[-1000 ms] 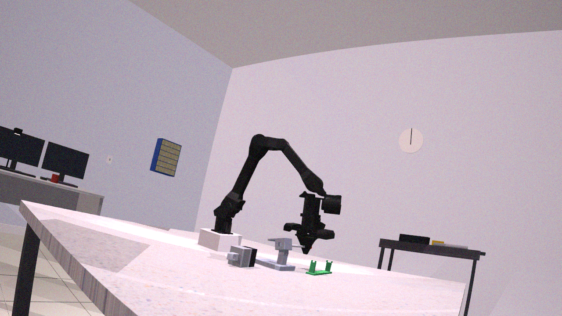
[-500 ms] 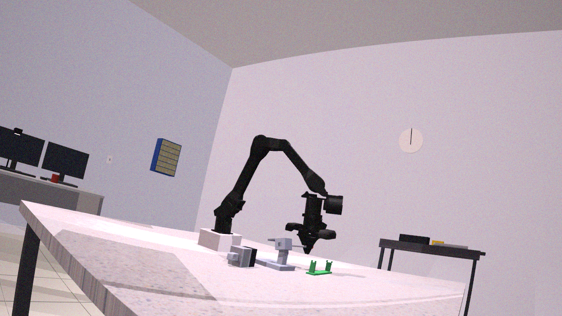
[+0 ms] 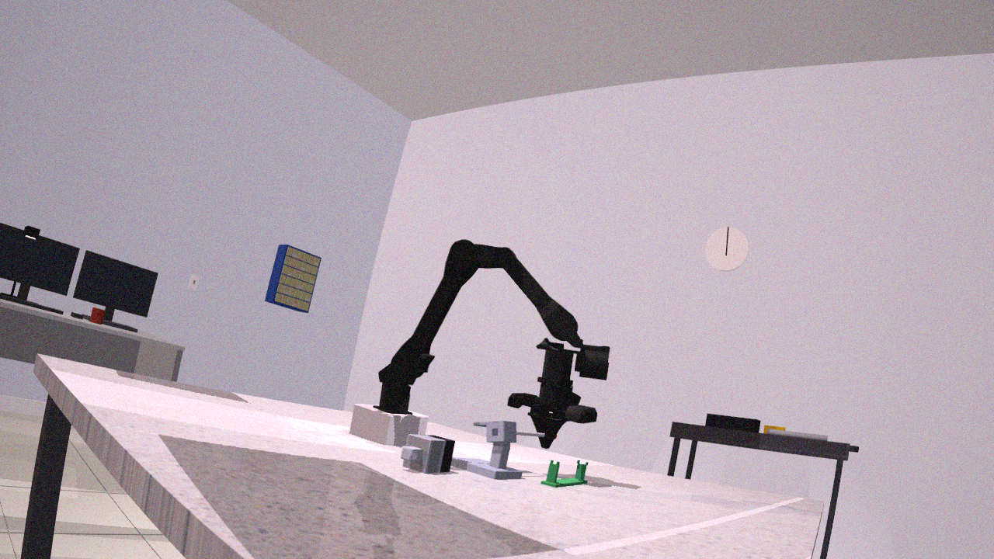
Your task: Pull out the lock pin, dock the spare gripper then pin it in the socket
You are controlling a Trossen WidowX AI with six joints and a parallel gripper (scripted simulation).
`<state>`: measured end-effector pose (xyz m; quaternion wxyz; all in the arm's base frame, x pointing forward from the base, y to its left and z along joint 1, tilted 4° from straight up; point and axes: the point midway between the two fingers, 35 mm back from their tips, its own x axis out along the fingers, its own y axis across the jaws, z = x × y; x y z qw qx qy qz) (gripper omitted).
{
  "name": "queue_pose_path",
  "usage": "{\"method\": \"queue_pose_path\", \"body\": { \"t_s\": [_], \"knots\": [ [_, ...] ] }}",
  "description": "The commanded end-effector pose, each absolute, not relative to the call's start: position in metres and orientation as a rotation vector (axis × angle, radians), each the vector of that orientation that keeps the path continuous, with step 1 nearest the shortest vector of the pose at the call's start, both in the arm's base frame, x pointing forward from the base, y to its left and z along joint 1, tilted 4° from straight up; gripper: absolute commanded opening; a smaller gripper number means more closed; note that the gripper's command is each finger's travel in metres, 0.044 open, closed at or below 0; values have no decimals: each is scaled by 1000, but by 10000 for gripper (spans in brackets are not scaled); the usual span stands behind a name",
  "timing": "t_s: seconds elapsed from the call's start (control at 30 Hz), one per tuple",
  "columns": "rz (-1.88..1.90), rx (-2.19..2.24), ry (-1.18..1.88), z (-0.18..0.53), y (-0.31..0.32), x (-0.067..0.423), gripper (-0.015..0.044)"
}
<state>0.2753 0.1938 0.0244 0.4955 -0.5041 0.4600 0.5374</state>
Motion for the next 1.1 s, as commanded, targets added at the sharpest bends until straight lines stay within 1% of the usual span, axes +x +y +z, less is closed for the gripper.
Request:
{"method": "queue_pose_path", "body": {
  "t_s": [0.0, 0.73, 1.07],
  "knots": [
    [1300, -1219, 1113, 27, 198, 276, 0],
    [1305, -1216, 1124, 30, 211, 275, 0],
    [1314, -1222, 1138, 45, 208, 271, 0]
  ]
}}
